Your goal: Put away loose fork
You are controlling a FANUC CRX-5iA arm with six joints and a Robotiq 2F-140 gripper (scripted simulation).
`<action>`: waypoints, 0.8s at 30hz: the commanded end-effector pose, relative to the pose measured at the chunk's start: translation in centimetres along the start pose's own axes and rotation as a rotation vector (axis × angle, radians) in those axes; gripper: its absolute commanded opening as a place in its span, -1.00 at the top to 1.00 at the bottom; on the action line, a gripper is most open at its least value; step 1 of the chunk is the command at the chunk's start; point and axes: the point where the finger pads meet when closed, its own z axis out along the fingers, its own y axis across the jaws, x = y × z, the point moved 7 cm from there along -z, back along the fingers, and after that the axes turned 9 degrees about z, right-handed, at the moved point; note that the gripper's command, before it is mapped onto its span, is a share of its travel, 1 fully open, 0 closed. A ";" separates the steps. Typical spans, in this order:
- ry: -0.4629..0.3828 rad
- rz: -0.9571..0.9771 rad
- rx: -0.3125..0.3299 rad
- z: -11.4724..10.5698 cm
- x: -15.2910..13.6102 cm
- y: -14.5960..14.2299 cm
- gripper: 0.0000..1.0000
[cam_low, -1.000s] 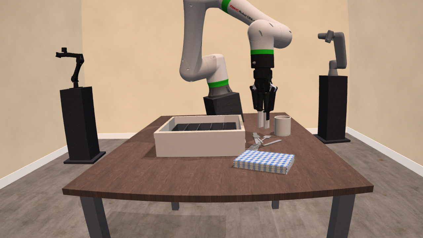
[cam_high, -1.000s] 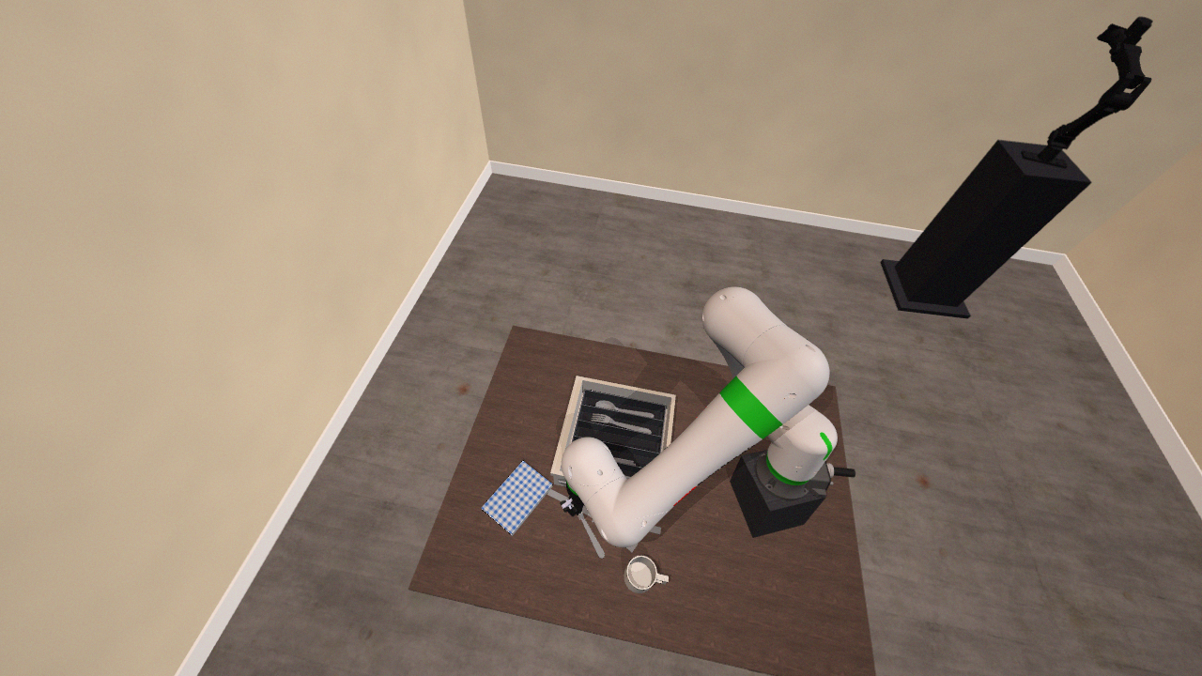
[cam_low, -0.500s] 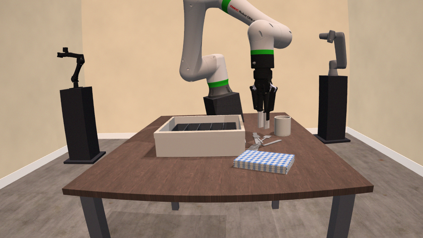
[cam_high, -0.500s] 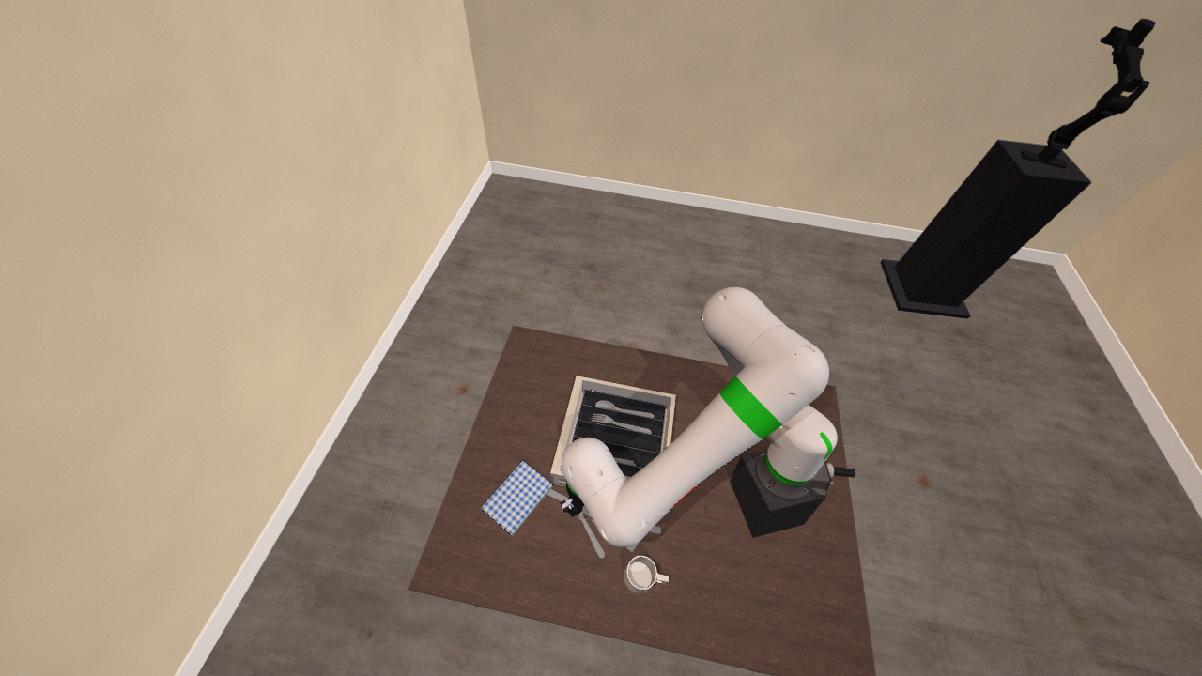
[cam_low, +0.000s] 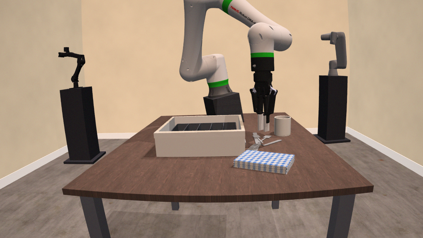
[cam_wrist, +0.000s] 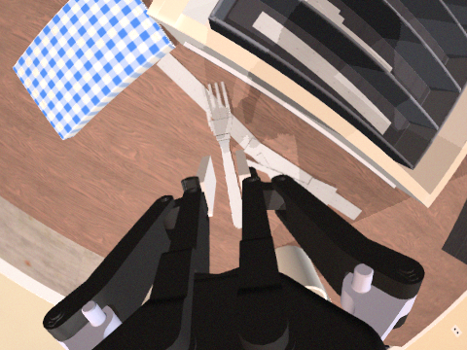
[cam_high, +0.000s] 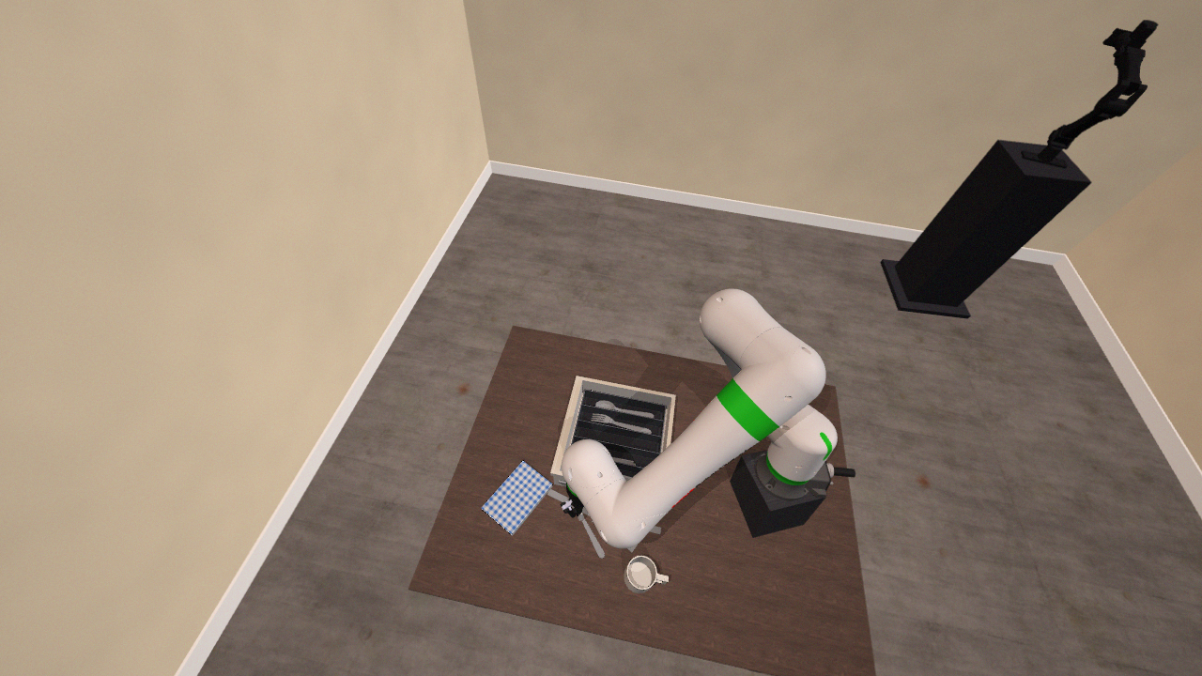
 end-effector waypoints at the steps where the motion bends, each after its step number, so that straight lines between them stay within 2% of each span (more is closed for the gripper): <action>1: 0.000 0.000 0.000 0.6 0.0 0.0 0.68; 24: 0.000 0.000 0.000 3.4 0.0 0.0 0.68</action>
